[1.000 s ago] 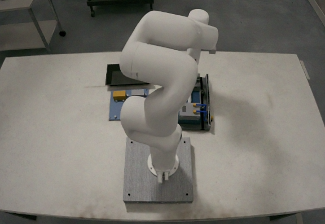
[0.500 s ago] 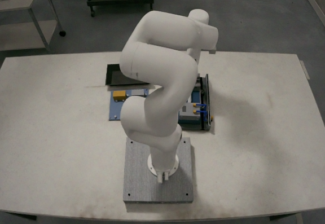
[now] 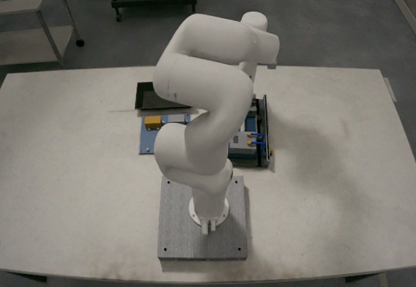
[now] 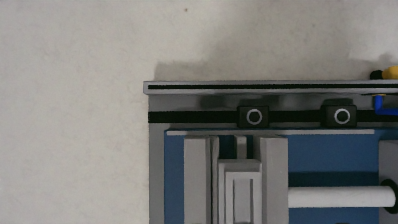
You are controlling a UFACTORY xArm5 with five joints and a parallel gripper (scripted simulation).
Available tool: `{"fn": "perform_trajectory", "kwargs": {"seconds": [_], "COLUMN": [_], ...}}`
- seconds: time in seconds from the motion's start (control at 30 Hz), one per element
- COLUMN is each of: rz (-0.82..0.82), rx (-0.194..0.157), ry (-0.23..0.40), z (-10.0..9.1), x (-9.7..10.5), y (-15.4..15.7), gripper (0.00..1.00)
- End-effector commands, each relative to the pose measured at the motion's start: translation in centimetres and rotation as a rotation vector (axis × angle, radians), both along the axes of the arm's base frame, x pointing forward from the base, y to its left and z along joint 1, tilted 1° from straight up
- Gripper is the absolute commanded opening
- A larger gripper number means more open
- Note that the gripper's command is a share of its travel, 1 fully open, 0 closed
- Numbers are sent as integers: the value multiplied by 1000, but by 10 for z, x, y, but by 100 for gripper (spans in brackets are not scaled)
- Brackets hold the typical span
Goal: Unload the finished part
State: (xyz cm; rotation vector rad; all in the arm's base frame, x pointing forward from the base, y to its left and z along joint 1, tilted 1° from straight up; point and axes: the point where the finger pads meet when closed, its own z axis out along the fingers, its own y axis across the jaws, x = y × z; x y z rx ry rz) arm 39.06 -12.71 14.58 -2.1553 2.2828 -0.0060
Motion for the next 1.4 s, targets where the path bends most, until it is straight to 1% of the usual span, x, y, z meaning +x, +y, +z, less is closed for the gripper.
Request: {"fn": "perform_trajectory", "kwargs": {"seconds": [0.0,0.8,1.37], "rz": [0,0,0], "rx": [-1,-1,-1], "ry": [-4,-4,-4], "z": [2,0,-17], "x": [1,1,1], "y": [0,0,-1], "gripper": [69,69,69]}}
